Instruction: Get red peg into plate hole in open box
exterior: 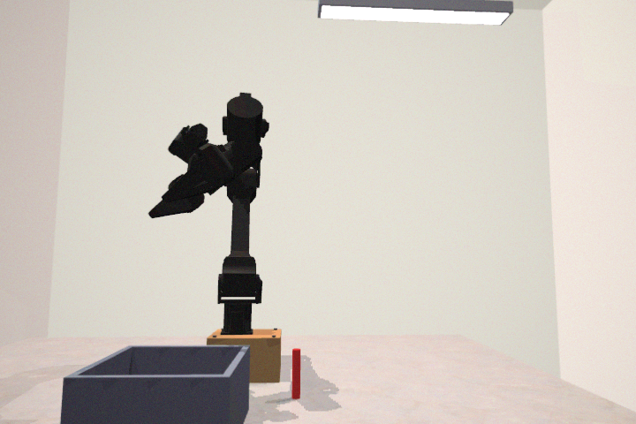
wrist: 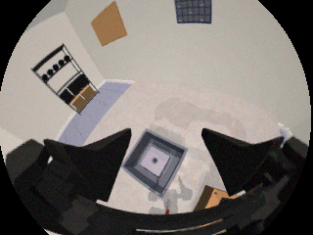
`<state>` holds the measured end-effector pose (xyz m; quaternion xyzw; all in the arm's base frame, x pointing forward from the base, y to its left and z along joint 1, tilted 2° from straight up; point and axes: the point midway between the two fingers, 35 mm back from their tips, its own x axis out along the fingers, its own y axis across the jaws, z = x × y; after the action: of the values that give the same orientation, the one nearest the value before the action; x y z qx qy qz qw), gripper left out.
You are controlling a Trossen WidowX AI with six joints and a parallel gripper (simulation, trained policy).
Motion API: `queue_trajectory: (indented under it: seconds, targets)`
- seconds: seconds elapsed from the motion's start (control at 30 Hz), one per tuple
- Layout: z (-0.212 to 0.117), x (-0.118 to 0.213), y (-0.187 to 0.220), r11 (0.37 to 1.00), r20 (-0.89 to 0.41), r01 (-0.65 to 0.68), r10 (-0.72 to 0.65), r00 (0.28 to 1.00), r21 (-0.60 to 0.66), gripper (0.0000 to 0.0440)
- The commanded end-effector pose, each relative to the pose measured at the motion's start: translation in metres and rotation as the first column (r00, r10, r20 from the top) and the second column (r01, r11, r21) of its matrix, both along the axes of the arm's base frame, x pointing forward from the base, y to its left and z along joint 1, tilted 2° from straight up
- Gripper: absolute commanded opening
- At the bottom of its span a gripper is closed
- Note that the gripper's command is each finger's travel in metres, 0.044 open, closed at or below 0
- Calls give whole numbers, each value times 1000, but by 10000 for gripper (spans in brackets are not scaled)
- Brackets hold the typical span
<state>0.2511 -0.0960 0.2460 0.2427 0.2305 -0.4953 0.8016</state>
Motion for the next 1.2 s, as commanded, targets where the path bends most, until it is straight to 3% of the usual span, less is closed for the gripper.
queue_trajectory:
  seconds: [0.0, 0.43, 0.77, 1.17]
  targets:
    - [-19, 3, 20, 997, -95, -65, 70, 993, 52, 440]
    - [-79, -16, 102, 942, -387, -195, 293, 874, 274, 440]
    - [-116, -48, 153, 904, -547, -169, 377, 747, 393, 440]
    - [-159, -71, 182, 890, -651, -129, 412, 637, 437, 440]
